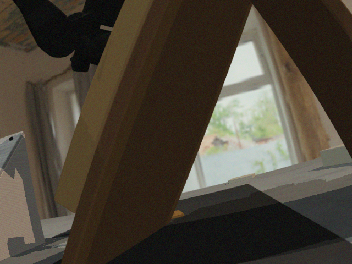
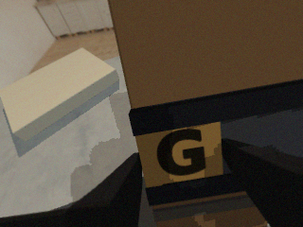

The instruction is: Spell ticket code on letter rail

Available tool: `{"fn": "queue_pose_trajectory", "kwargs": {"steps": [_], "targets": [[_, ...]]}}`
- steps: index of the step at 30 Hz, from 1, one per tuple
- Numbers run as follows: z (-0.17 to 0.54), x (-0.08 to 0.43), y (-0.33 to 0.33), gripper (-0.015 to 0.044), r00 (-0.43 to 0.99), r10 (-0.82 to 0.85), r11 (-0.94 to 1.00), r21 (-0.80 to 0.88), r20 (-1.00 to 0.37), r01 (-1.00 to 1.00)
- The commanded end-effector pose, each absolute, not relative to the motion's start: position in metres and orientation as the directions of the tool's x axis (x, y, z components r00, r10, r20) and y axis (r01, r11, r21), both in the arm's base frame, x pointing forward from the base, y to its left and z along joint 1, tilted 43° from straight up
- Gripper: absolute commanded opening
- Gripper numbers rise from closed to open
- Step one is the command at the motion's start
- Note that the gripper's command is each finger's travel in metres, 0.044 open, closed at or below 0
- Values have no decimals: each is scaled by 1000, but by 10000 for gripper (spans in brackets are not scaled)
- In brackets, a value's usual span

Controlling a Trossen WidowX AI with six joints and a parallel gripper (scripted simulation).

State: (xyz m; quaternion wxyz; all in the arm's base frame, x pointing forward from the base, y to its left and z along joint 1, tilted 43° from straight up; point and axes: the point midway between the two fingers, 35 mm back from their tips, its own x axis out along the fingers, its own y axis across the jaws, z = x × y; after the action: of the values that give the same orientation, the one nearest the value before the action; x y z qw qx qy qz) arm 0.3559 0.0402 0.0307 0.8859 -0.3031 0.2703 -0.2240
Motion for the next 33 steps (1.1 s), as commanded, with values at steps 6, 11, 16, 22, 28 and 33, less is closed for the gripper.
{"fn": "queue_pose_trajectory", "kwargs": {"steps": [6,11,16,22,28,33], "targets": [[34,354,36,0,755,-558,716,-660,-345,228],[36,353,34,0,755,-558,716,-660,-345,228],[37,352,32,0,755,-558,715,-661,-344,228],[40,351,30,0,755,-558,715,-661,-344,228],[42,351,27,0,755,-558,715,-661,-344,227],[44,350,25,0,755,-558,715,-661,-344,227]]}}
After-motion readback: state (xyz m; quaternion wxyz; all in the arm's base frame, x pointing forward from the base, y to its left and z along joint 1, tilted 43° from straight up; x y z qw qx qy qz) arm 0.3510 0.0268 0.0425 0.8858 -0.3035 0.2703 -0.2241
